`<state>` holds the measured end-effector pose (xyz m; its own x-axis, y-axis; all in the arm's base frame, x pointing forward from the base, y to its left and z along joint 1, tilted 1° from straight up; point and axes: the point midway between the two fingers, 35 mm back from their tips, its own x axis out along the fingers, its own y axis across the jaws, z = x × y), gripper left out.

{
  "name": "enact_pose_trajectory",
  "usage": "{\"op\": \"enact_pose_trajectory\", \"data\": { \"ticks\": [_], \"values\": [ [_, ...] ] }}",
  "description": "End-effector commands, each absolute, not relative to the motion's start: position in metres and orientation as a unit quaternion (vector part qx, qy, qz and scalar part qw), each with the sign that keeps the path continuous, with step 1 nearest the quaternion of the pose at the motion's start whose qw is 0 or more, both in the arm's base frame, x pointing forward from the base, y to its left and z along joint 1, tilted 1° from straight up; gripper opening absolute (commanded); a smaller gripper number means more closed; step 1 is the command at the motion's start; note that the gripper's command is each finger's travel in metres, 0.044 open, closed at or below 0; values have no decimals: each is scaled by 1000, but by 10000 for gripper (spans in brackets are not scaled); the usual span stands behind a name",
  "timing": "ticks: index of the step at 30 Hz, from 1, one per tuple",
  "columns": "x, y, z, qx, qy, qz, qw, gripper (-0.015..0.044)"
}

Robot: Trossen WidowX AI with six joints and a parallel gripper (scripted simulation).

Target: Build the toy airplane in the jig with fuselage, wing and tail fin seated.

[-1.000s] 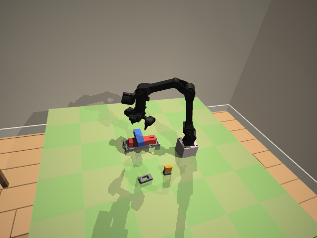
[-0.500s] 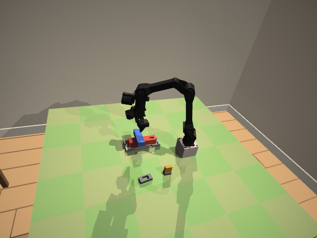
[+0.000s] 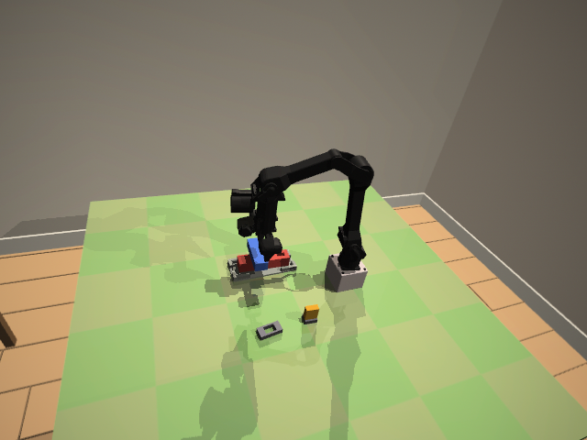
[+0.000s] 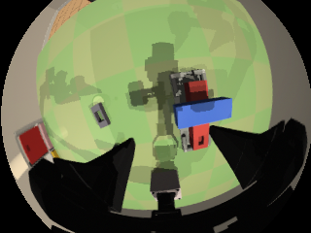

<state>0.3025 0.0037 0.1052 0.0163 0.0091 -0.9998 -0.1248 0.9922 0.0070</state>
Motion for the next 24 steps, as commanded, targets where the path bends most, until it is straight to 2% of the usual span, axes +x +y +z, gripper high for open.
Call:
{"op": "enact_pose_trajectory", "data": {
  "ticks": [1, 7, 13, 20, 24],
  "values": [
    [274, 60, 106, -39, 701, 47, 710, 440],
    [219, 123, 105, -35, 703, 48, 709, 440],
    [162, 158, 101, -32, 705, 47, 707, 440],
    [160, 159, 98, -32, 705, 47, 707, 440],
    [161, 160, 53, -32, 705, 47, 707, 440]
  ]
}}
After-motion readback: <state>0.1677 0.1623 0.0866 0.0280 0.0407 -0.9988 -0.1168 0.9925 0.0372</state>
